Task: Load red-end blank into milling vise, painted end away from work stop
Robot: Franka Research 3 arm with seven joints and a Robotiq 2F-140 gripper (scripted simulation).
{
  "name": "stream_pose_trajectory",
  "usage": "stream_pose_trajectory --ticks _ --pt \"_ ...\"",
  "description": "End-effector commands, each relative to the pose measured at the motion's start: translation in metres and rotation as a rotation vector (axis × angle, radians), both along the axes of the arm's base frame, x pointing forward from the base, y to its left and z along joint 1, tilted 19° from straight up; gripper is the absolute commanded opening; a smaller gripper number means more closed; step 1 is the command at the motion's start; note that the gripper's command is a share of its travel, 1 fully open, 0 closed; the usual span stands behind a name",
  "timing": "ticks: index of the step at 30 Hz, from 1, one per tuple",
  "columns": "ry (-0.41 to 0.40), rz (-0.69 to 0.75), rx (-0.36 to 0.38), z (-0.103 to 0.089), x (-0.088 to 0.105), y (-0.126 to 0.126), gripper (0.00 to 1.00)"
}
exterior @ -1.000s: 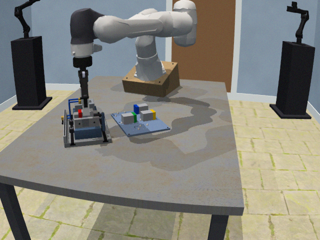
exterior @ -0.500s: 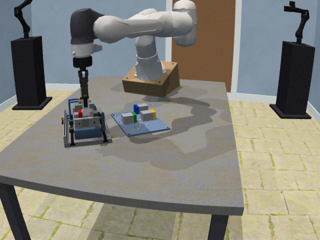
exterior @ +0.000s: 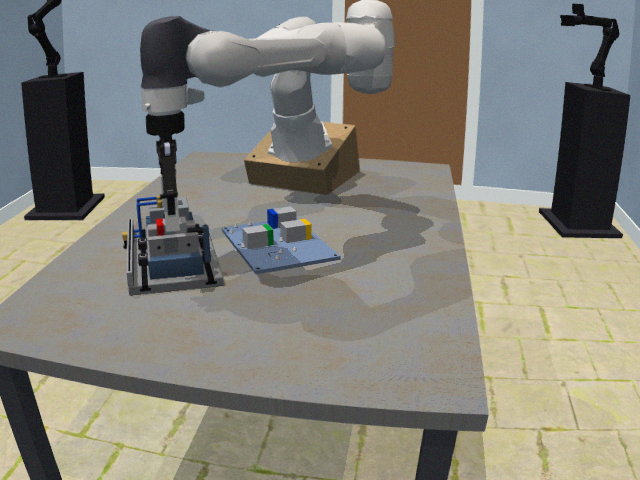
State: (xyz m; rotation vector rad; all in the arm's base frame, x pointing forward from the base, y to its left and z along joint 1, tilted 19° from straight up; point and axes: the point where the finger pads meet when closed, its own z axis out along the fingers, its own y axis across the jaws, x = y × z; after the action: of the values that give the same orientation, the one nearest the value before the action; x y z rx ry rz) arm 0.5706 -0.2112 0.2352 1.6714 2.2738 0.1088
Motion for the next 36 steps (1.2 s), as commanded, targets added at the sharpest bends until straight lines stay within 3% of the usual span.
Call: stream_pose_trajectory --ticks 1,36 --pt "-0.003 -0.001 -0.001 0.0028 -0.0008 0.0004 1.00" --pt "-0.003 -0.001 -0.001 0.0060 -0.0012 0.0004 1.00"
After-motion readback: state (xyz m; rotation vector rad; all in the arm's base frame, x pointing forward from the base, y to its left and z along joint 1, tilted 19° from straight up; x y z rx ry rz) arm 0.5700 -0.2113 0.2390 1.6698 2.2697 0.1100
